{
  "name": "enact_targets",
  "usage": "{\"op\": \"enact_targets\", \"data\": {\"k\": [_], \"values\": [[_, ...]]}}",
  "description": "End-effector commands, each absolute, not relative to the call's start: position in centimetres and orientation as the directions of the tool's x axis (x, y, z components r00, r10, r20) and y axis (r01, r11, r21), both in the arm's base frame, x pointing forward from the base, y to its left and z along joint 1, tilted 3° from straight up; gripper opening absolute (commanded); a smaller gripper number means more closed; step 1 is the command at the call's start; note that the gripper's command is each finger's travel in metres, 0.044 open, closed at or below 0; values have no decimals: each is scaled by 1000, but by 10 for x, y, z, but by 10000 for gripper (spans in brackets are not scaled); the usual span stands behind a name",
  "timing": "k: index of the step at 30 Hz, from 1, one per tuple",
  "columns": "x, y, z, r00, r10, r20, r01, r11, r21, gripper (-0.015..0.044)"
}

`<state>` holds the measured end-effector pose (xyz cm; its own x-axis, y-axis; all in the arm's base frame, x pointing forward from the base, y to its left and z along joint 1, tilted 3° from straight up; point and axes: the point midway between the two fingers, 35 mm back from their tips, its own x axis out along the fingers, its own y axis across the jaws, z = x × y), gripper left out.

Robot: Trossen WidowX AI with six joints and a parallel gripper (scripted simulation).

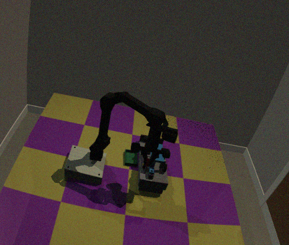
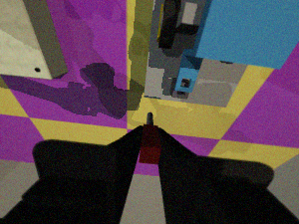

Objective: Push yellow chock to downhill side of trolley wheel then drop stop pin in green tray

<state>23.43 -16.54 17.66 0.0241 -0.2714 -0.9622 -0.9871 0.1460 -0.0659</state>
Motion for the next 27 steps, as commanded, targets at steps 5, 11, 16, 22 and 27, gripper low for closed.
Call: {"op": "enact_targets", "data": {"k": [5,11,16,22,27], "values": [[206,-161,173,23,-268,-963,-988,143,-63,0],[192,-159,170,21,-268,-963,-988,143,-62,0],[194,-151,169,22,-267,-963,-988,143,-62,0],[199,-129,167,22,-265,-964,-988,143,-62,0],[204,-111,164,23,-264,-964,-988,143,-62,0]]}}
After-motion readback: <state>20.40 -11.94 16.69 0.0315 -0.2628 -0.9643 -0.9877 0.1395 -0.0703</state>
